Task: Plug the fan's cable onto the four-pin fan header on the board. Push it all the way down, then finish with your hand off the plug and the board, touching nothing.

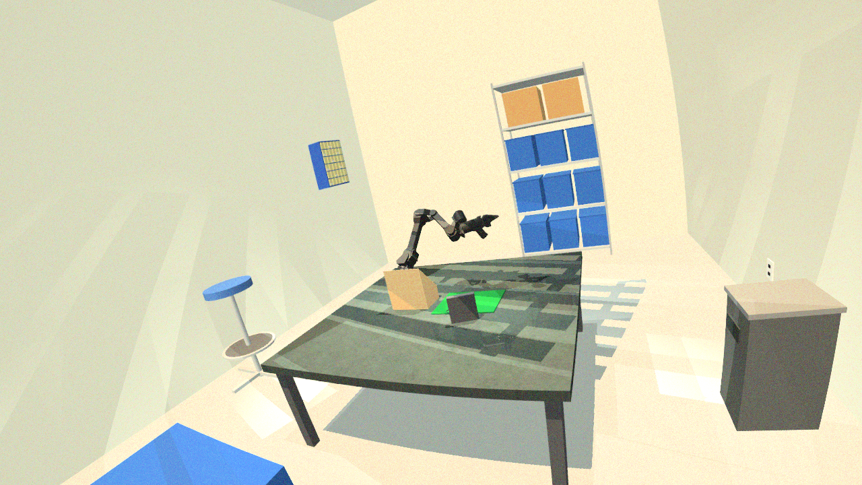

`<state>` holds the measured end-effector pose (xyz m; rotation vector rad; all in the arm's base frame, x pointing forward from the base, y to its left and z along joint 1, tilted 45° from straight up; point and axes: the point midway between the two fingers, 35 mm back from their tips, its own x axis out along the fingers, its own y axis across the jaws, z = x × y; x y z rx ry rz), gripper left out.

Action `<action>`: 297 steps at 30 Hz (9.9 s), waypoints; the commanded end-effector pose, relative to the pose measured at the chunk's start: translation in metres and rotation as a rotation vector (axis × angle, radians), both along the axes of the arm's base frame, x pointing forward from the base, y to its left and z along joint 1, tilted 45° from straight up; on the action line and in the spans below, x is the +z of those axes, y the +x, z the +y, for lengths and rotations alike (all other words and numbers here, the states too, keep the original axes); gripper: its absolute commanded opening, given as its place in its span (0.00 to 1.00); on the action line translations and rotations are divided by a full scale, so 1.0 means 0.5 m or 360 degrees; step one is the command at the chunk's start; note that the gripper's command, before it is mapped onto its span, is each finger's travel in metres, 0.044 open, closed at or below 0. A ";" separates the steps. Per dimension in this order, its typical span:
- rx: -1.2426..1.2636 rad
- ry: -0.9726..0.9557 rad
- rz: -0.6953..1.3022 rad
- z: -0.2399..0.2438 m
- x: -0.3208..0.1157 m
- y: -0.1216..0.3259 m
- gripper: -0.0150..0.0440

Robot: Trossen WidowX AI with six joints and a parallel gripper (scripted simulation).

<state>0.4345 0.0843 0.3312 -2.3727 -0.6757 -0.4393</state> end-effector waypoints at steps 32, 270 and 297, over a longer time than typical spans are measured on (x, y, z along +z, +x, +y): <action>-0.0877 0.2590 0.3552 -0.025 -0.632 -0.118 0.61; -0.1403 0.4995 0.0668 0.035 -0.715 -0.265 0.25; -0.0603 0.5166 0.0330 0.046 -0.666 -0.280 0.25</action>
